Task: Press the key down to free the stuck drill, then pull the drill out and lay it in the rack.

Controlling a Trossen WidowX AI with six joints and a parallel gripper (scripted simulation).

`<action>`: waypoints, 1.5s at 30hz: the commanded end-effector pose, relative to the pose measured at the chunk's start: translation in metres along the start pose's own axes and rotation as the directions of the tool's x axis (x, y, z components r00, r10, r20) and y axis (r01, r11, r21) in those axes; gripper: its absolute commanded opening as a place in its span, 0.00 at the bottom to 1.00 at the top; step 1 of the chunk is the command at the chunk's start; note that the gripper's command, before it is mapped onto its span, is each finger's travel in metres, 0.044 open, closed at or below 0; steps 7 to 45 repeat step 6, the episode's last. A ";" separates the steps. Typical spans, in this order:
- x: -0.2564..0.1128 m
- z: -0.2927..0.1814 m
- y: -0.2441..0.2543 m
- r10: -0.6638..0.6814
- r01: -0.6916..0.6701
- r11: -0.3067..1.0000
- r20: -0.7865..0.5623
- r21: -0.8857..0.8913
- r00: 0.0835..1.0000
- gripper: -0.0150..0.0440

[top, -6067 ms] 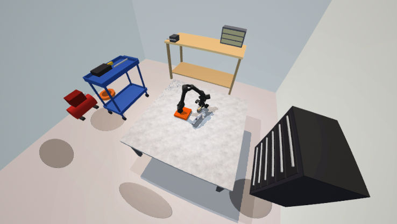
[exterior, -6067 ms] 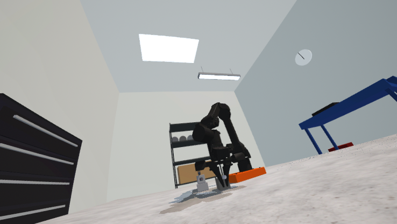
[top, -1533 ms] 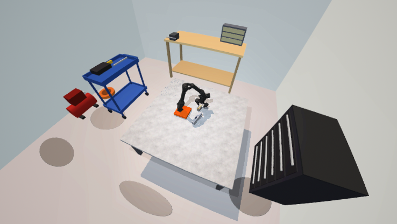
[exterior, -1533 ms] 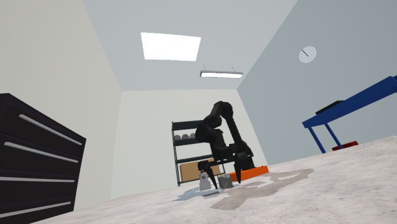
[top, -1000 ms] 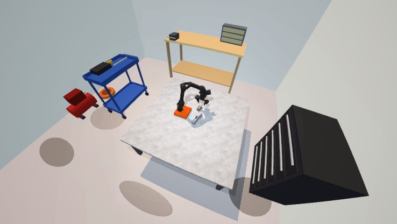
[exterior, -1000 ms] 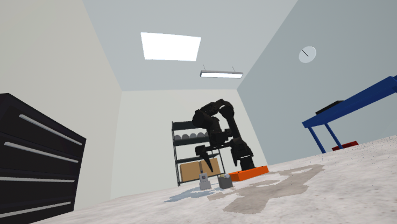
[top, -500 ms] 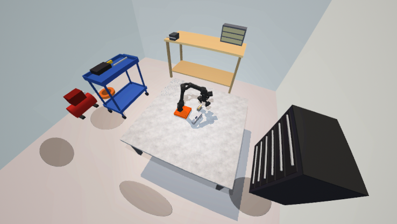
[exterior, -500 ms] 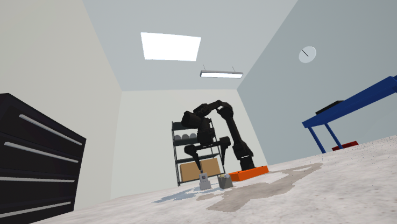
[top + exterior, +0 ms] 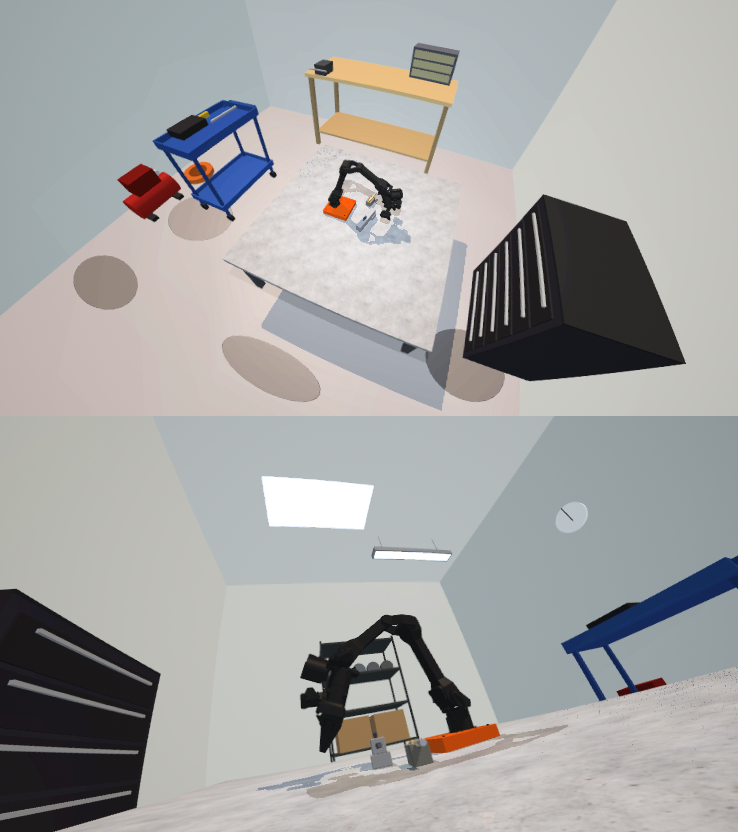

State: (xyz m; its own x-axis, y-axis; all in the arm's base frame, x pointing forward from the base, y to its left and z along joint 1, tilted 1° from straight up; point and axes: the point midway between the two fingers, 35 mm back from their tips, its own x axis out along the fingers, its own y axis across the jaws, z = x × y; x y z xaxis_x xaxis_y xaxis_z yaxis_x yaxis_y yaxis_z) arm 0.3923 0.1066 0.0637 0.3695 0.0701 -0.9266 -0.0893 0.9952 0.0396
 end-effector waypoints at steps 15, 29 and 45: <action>0.019 0.037 -0.136 -0.178 0.046 0.780 0.150 0.624 0.973 1.00; 0.019 0.037 -0.136 -0.178 0.046 0.780 0.150 0.624 0.973 1.00; 0.019 0.037 -0.136 -0.178 0.046 0.780 0.150 0.624 0.973 1.00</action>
